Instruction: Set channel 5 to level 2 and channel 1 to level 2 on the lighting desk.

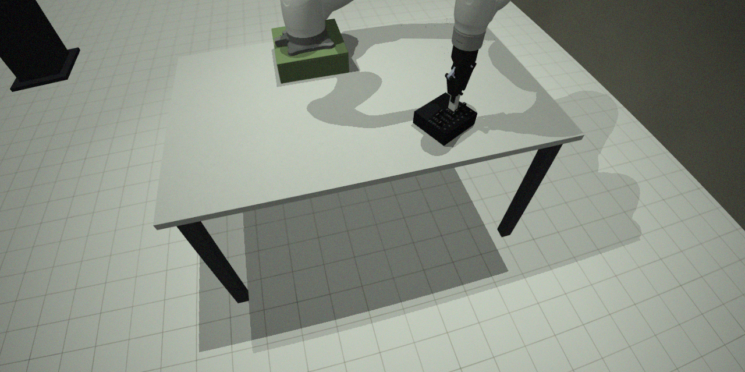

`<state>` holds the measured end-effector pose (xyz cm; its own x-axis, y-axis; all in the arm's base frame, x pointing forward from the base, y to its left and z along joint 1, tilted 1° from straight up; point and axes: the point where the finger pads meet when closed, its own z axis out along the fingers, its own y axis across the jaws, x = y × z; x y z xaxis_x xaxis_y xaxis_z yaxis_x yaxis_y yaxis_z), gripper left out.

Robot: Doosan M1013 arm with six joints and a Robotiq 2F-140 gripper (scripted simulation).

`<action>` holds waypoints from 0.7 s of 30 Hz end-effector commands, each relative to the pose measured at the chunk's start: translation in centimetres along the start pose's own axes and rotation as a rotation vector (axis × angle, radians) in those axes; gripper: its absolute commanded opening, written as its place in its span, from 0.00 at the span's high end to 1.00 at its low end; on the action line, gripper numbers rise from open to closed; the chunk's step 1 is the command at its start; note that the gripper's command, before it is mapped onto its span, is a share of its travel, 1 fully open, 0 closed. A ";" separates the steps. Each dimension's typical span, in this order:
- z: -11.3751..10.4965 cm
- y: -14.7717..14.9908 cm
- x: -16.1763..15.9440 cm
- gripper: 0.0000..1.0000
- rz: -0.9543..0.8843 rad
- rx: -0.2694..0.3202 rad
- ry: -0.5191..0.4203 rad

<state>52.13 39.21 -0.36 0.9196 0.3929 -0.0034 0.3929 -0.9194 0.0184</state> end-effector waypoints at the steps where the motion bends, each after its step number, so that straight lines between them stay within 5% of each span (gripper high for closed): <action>1: 0.0 0.0 0.0 0.90 0.000 0.000 0.000; 21: 0.0 0.0 0.3 0.90 0.000 0.000 0.000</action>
<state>52.39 39.32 -0.36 0.9196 0.3929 -0.0034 0.3929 -0.9194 0.0184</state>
